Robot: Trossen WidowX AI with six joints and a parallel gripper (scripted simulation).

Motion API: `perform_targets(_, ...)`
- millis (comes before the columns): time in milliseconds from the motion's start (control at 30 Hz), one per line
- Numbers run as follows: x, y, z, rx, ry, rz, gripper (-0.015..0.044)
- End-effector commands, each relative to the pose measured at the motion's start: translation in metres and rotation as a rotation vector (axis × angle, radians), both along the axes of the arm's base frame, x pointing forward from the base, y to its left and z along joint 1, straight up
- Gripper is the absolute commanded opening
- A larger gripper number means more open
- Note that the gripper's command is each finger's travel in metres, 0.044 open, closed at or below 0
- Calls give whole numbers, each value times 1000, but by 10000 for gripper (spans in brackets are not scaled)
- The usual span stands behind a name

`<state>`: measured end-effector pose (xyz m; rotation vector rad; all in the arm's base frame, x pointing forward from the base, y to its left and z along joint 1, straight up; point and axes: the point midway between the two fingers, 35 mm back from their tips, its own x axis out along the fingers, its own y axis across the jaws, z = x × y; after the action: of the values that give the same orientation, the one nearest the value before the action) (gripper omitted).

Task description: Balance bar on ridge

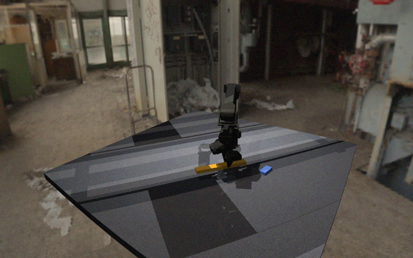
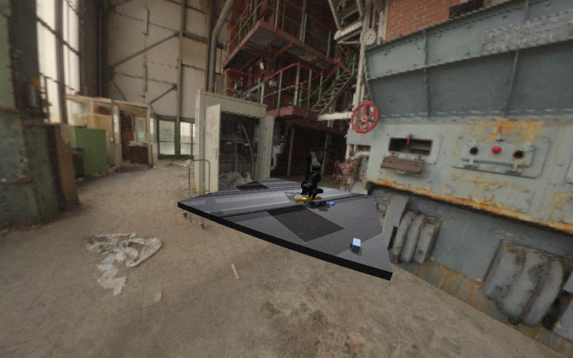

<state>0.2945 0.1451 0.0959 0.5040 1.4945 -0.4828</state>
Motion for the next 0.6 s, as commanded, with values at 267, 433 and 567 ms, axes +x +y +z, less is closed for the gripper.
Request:
perform_targets(267,0,0,0,0,0,0,53)
perform_targets(433,0,0,0,0,0,0,167)
perform_targets(567,0,0,0,0,0,0,167)
